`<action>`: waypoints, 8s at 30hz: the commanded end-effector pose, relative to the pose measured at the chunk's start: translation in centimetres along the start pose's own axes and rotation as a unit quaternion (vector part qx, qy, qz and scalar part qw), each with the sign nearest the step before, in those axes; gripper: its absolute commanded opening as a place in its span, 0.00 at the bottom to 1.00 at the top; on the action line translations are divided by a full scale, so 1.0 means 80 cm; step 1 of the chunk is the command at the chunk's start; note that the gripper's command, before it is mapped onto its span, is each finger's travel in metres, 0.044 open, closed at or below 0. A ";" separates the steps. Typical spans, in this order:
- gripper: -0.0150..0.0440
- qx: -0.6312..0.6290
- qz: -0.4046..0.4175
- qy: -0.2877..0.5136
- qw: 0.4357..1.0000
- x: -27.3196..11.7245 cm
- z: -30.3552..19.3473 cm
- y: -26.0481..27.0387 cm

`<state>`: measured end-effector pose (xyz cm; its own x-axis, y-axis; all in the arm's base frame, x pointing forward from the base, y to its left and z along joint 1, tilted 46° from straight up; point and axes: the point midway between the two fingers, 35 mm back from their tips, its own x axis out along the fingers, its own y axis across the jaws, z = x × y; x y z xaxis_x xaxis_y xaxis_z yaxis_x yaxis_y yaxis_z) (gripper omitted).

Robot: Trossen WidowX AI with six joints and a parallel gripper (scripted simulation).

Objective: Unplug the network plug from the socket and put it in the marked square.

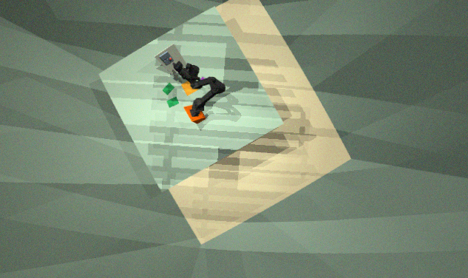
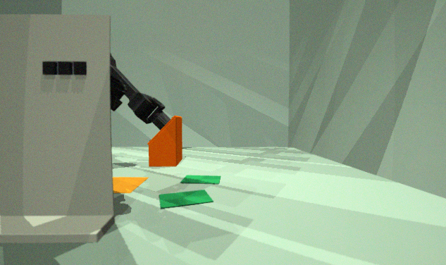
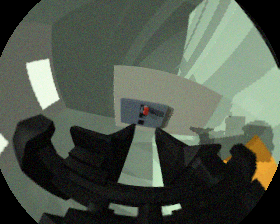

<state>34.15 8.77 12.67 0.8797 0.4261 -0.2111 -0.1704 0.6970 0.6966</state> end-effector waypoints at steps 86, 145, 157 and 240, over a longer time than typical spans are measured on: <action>0.25 0.001 0.001 -0.004 1.000 0.056 0.016 0.002; 0.25 0.001 0.001 -0.003 1.000 0.015 0.004 0.001; 0.25 0.001 0.001 -0.003 1.000 0.007 0.003 0.001; 0.25 0.134 -0.289 -0.102 0.943 -0.045 -0.046 -0.069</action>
<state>30.64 6.31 8.02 0.8804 -0.0525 -0.4714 0.3997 0.6173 0.6776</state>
